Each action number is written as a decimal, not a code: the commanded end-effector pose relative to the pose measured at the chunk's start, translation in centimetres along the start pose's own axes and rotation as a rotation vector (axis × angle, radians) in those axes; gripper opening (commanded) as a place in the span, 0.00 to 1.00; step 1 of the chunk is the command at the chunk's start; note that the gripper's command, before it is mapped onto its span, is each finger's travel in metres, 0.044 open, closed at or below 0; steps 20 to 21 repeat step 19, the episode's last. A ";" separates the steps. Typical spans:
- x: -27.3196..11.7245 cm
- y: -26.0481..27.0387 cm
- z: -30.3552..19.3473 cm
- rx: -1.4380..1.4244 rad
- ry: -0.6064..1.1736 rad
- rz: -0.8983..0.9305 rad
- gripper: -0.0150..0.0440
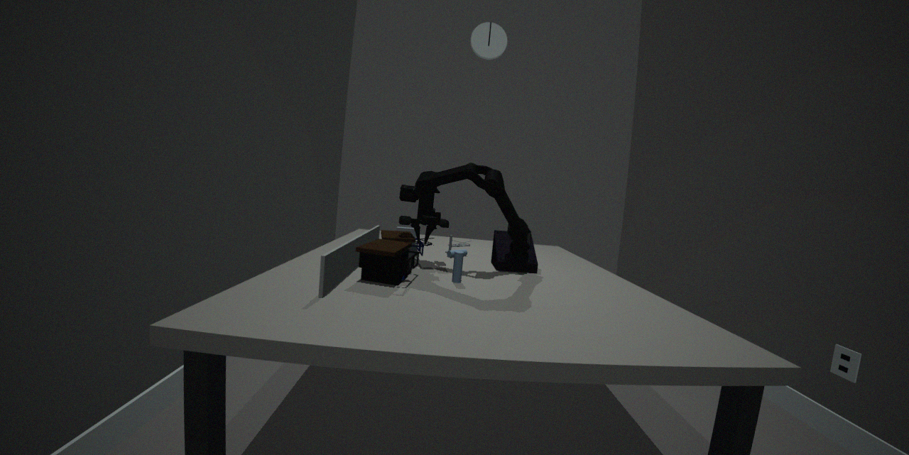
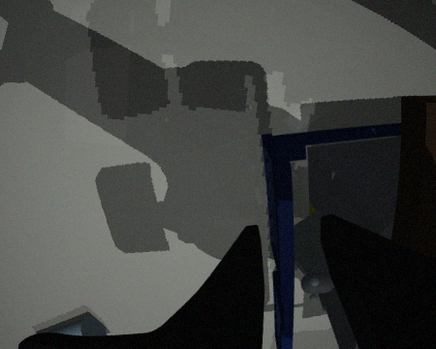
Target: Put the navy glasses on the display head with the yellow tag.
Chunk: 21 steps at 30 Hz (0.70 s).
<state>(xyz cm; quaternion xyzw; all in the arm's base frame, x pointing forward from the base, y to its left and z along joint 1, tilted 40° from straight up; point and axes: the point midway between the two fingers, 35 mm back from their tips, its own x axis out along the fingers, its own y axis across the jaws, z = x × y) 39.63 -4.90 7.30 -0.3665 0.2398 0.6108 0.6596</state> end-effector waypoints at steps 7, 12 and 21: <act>-1.4 1.5 -0.4 0.005 0.002 0.014 0.44; -1.9 3.8 -0.4 0.005 0.002 0.015 0.44; -2.9 5.8 -0.4 0.006 0.002 0.016 0.44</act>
